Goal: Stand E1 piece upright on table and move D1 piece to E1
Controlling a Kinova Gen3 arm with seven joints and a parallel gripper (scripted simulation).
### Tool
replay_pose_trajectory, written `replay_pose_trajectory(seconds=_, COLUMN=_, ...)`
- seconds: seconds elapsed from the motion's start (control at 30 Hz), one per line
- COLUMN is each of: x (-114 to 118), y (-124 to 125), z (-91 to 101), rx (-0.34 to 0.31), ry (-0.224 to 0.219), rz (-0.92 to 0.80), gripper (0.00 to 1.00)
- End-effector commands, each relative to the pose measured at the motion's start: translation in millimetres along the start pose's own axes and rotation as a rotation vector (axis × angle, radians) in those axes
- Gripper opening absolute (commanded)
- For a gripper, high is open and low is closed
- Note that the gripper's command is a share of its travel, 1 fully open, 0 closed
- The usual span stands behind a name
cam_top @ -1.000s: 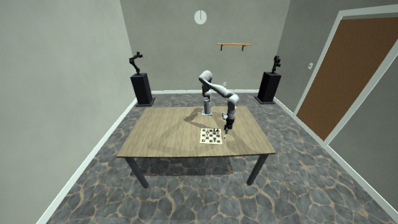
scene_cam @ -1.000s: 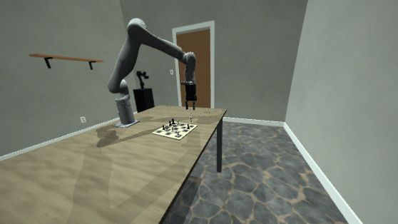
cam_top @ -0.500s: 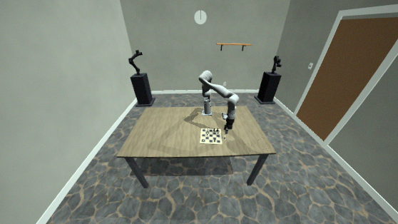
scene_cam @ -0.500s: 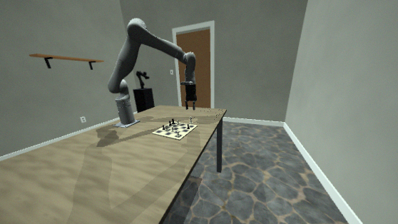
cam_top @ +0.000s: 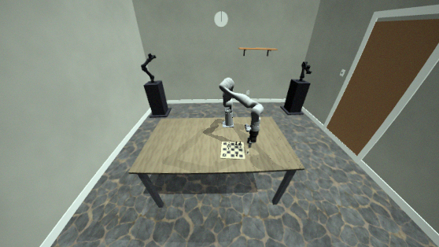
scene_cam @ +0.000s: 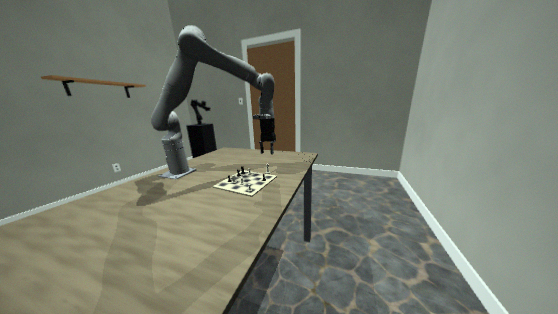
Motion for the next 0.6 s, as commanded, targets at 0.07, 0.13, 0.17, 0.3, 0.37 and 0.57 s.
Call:
replay_pose_trajectory(seconds=0.07, x=0.7, y=1.9, z=2.8, rx=0.002, ry=-0.003, rz=0.022, gripper=1.0)
replay_pose_trajectory(seconds=0.13, x=0.7, y=2.6, z=2.5, rx=0.002, ry=-0.004, rz=0.032, gripper=1.0)
replay_pose_trajectory(seconds=0.17, x=0.6, y=3.0, z=2.3, rx=0.003, ry=-0.005, rz=0.038, gripper=1.0)
replay_pose_trajectory(seconds=0.3, x=0.6, y=4.1, z=1.8, rx=0.003, ry=-0.006, rz=0.054, gripper=1.0)
replay_pose_trajectory(seconds=0.37, x=0.3, y=5.3, z=1.4, rx=0.004, ry=-0.007, rz=0.072, gripper=1.0)
replay_pose_trajectory(seconds=0.57, x=-1.7, y=10.2, z=-0.2, rx=0.005, ry=-0.012, rz=0.153, gripper=1.0)
Point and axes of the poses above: the point where the finger pads meet when closed, its own z axis back along the fingers, its own x axis across the jaws, y = z × x, the point moved 2 cm from there along z, back along the fingers, and after that the axes turned 2 degrees about -z, right-handed, at the moved point
